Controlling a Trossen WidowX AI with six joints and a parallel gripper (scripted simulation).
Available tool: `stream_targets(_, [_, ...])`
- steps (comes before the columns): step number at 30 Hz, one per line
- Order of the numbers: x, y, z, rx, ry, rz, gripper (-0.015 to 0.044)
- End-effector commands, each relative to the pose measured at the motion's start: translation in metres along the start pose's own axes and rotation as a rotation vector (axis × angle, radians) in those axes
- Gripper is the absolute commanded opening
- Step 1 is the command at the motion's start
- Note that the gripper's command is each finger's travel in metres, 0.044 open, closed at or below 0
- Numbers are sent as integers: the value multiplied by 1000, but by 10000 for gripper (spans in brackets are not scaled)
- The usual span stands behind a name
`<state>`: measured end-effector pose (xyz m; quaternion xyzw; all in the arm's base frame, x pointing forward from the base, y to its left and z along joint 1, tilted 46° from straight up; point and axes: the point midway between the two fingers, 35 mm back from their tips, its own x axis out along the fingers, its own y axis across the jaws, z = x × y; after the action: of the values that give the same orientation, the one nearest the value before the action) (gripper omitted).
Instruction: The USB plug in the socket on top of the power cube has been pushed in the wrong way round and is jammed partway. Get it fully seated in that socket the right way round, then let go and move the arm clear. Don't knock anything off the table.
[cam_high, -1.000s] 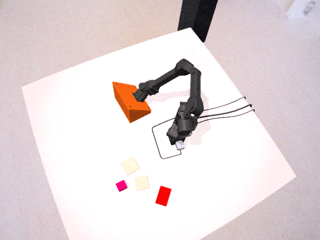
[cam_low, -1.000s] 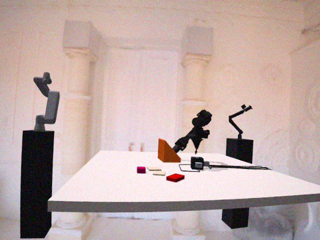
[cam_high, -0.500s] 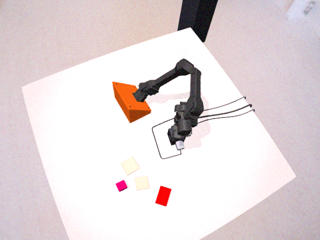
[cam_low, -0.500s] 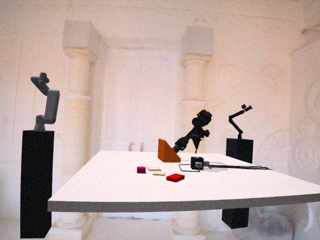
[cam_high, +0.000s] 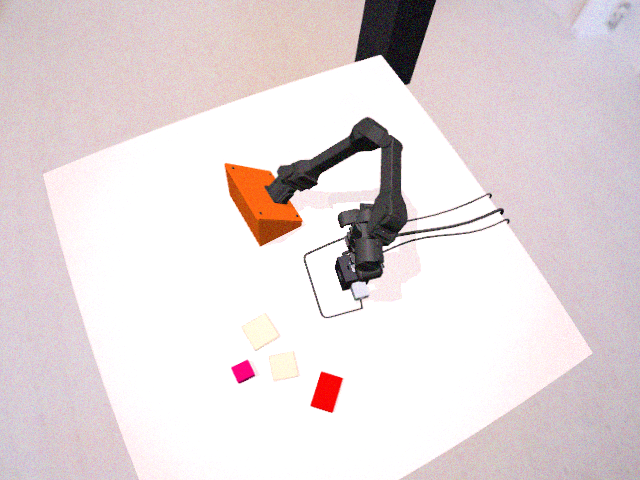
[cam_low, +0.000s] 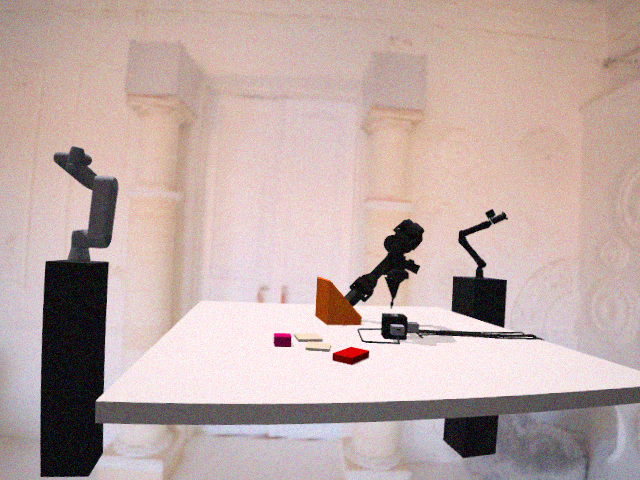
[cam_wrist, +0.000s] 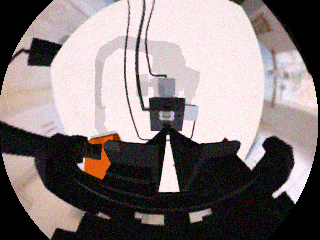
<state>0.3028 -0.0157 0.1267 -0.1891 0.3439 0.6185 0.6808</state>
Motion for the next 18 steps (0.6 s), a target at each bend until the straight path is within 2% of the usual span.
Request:
stream_targets(1, [0,0,0,-36,0,0,0])
stream_targets(18, [1,0,0,-30,-4,0,0])
